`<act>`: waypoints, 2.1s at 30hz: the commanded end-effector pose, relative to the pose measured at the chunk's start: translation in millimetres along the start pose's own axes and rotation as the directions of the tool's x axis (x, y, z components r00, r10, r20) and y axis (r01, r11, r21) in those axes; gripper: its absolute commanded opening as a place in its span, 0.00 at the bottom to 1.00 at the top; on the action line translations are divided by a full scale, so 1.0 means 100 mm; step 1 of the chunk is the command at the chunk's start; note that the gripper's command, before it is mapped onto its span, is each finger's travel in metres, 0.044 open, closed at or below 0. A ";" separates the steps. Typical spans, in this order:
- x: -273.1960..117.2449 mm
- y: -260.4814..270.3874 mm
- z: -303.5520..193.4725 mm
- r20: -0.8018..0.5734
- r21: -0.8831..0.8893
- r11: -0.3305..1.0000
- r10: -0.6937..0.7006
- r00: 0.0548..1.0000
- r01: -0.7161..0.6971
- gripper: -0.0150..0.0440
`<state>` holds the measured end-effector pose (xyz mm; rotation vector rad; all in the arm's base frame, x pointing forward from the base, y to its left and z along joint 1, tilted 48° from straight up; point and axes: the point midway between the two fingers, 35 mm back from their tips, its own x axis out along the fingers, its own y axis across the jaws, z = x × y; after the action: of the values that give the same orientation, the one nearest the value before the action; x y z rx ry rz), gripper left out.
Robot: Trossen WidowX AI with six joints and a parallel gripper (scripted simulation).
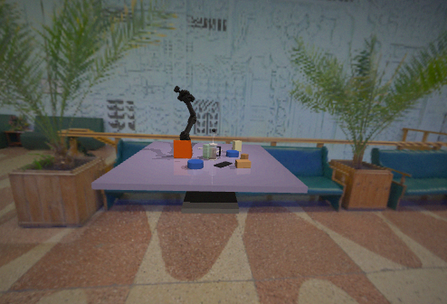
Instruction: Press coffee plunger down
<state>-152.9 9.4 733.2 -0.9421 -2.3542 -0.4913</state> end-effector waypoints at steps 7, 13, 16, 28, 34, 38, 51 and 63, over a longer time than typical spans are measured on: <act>-0.07 -0.31 -0.11 -0.073 -0.112 0.991 -0.084 0.994 0.076 1.00; -0.25 -0.72 -0.26 -0.170 -0.268 0.950 -0.213 0.962 0.163 1.00; -0.37 -0.94 -0.32 -0.207 -0.332 0.921 -0.282 0.937 0.204 1.00; -0.81 -1.52 -0.52 -0.324 -0.520 0.815 -0.465 0.824 0.255 1.00; -1.20 -1.90 -0.62 -0.400 -0.647 0.727 -0.583 0.707 0.233 1.00; -1.70 -2.29 -0.69 -0.467 -0.761 0.630 -0.698 0.543 0.155 1.00; -3.64 -2.97 -0.52 -0.499 -0.831 0.513 -0.858 -0.121 -0.214 1.00; -5.55 -2.70 0.19 -0.283 -0.577 0.730 -0.600 -0.749 -0.366 1.00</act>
<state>-50.5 -450.3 391.5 0.4398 -0.1681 -1.5946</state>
